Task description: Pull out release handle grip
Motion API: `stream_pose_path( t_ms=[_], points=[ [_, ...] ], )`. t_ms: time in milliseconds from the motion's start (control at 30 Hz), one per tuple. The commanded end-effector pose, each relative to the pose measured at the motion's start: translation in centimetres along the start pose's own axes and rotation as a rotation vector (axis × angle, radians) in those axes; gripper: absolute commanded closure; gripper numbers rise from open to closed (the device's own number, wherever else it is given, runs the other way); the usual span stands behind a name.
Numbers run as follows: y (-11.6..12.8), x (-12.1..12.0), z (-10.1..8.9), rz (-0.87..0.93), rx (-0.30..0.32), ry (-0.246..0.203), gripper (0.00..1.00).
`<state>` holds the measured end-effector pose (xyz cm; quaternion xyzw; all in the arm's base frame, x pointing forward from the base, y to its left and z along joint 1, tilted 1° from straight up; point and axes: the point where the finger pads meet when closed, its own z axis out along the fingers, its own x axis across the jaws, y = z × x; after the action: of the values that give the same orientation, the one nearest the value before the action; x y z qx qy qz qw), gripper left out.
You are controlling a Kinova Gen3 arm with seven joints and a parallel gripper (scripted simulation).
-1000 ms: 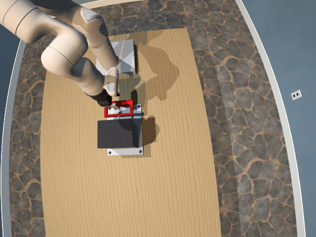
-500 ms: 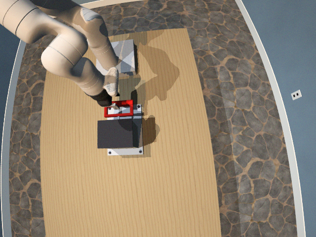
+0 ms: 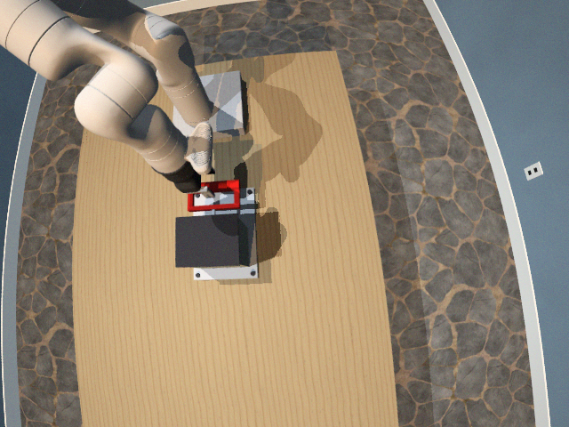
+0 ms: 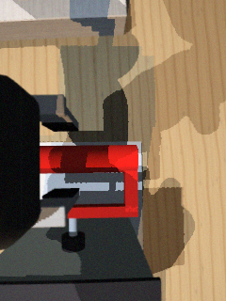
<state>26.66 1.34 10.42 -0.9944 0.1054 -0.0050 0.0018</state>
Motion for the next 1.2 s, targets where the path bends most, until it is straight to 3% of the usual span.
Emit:
stream_pose_path(
  t_ms=[0, 1167],
  points=[
    [0.0, 0.0, 0.2, 0.003, 0.001, 0.001, 0.02],
    [0.0, 0.0, 3.6, 0.003, 0.001, 0.0, 0.02]
  ],
)
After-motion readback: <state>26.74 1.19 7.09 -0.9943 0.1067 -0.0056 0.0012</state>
